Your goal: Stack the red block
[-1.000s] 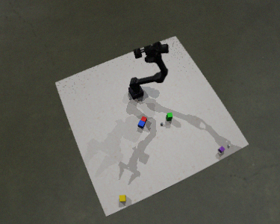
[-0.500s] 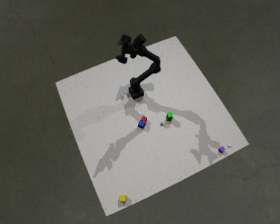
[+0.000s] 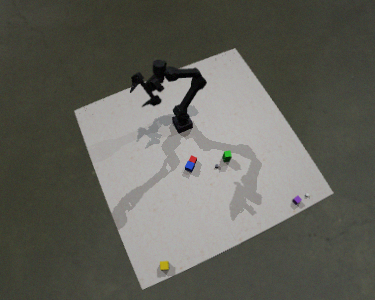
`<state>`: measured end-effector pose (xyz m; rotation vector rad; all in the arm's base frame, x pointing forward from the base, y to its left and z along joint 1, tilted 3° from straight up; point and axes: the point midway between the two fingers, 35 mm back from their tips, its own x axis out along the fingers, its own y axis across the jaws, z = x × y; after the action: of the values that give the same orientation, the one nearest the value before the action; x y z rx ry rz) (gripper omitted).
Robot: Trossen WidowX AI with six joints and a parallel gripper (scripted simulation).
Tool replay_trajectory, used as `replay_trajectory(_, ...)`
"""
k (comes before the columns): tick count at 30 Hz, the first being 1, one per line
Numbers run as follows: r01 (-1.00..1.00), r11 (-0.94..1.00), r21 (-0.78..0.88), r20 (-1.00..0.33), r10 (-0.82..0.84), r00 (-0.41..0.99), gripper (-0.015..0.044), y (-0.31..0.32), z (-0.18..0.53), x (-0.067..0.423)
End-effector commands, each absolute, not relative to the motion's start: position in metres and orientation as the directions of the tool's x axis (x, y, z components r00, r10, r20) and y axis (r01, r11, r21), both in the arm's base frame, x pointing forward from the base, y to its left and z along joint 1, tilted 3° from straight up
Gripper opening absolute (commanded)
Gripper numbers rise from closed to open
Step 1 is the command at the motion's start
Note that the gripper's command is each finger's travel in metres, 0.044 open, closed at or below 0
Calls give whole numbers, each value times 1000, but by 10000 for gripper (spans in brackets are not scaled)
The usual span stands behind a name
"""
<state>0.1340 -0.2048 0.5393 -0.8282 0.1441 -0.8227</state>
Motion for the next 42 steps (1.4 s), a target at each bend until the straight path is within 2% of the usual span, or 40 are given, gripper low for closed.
replay_trajectory(1,568,547,-615,70,-679,731,440,-224,504,161)
replay_trajectory(7,531,670,-519,-39,-639,768,440,-231,471,189)
replay_trajectory(16,452,846,-282,-237,-518,822,440,-225,408,243)
replay_trajectory(22,407,911,-64,-432,-393,811,440,-207,347,283)
replay_trajectory(25,400,916,30,-525,-326,786,440,-192,316,300)
replay_trajectory(35,386,912,139,-725,-171,667,440,-140,240,329)
replay_trajectory(42,470,860,200,-877,-57,477,440,-89,177,333)
